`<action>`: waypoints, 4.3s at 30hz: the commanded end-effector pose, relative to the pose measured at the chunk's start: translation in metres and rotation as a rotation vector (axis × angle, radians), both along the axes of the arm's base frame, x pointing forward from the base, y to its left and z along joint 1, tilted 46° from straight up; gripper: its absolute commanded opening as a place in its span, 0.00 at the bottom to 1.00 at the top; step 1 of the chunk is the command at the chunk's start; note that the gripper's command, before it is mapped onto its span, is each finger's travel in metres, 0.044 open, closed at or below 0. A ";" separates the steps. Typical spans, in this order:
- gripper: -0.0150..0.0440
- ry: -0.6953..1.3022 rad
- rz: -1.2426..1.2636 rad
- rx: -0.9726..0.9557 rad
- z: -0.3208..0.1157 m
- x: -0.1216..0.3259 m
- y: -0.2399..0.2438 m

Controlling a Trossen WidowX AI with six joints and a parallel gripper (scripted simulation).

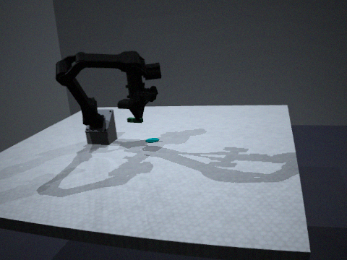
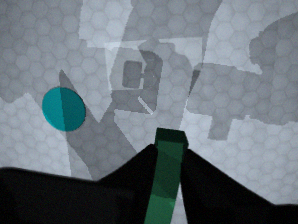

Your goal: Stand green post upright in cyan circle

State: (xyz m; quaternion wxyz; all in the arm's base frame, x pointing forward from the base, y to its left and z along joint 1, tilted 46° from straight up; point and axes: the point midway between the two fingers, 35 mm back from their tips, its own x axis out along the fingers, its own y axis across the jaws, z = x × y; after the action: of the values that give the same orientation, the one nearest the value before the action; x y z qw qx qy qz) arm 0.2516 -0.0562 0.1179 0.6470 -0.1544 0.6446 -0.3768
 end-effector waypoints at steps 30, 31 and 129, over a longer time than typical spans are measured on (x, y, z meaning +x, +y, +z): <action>0.29 0.768 0.802 0.127 -0.069 0.012 0.086; 0.29 0.791 0.825 0.130 -0.071 0.011 0.088; 0.29 0.631 1.121 0.717 -0.108 -0.017 0.084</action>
State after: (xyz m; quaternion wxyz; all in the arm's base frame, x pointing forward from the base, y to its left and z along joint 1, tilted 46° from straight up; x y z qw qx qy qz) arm 0.2352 0.0274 0.0104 0.5289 -0.3472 0.7151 0.2971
